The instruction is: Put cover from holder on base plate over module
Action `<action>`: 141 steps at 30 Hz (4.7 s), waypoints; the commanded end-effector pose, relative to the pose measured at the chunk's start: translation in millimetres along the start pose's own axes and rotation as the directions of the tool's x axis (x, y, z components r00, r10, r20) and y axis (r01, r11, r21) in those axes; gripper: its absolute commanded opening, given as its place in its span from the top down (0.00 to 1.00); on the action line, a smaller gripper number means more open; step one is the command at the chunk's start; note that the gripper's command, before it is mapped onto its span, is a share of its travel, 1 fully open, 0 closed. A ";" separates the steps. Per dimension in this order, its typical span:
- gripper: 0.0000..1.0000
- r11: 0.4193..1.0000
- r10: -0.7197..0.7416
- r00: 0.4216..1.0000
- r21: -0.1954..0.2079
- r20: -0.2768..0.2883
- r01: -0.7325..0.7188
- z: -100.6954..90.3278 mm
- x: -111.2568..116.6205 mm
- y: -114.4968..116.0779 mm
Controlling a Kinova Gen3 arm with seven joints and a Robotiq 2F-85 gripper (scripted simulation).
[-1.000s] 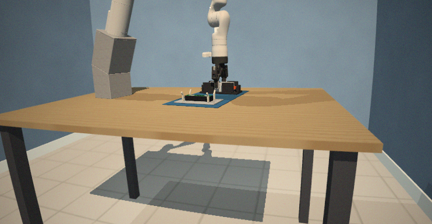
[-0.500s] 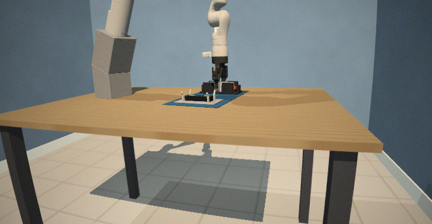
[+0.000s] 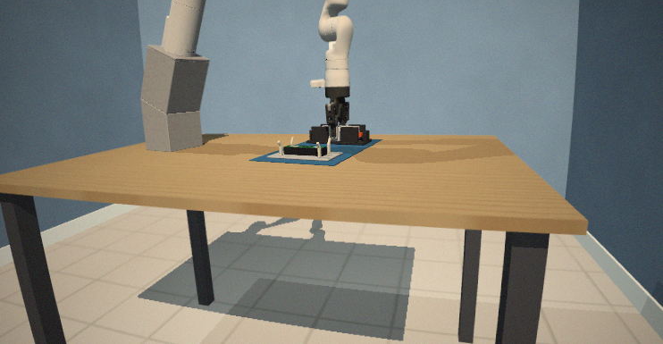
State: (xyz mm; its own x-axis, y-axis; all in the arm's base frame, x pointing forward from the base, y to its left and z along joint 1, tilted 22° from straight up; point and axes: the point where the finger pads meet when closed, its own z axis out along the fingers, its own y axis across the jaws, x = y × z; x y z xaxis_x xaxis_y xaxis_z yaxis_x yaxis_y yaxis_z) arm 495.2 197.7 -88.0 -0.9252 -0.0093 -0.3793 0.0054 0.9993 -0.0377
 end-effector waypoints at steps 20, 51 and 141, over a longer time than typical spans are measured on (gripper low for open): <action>1.00 1.000 0.000 1.000 -0.001 0.001 0.000 -0.6 -0.6 0.5; 1.00 1.000 0.000 1.000 0.000 0.001 0.000 -1.1 -0.6 0.2; 1.00 1.000 -0.004 1.000 0.004 -0.006 0.004 -57.2 3.8 -0.9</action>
State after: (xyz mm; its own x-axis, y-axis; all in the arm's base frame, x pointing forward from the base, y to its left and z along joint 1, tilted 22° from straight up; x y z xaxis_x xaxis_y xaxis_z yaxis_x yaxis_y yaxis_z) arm 469.8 198.5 -37.2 -0.9279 -0.0127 -0.3725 0.0037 0.9990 -0.0434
